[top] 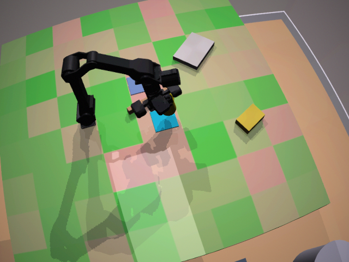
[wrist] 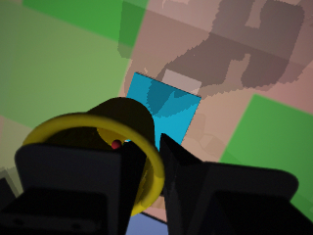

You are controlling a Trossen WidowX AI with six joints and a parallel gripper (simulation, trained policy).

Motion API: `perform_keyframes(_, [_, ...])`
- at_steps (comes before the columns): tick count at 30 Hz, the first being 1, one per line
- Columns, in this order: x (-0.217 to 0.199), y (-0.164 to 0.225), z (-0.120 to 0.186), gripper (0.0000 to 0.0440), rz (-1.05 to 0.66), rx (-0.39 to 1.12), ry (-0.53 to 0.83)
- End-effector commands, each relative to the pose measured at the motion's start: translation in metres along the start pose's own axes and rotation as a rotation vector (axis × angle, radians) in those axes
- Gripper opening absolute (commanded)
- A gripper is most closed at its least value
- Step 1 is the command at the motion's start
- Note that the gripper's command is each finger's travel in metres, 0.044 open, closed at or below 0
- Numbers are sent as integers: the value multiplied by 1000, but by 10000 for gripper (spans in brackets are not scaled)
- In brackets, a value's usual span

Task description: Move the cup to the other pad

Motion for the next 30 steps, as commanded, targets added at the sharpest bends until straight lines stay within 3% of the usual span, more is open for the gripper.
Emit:
perform_keyframes(1, [-7,0,-7,30,-8,0,17])
perform_keyframes(8, [-16,0,-19,70,-27,-1,29])
perform_keyframes(13, [-16,-5,-18,159,-48,-18,-10])
perform_keyframes(30, [-27,-10,13,222,-87,-28,-114])
Point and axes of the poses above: the point midway between the two fingers, 35 mm back from their tips, its own z axis back along the fingers, its own x axis across the jaws, y = z × x, the point moved 6 cm from there along z, back along the fingers, and after that the axes turned 10 degrees about z, right-handed, at the moved point
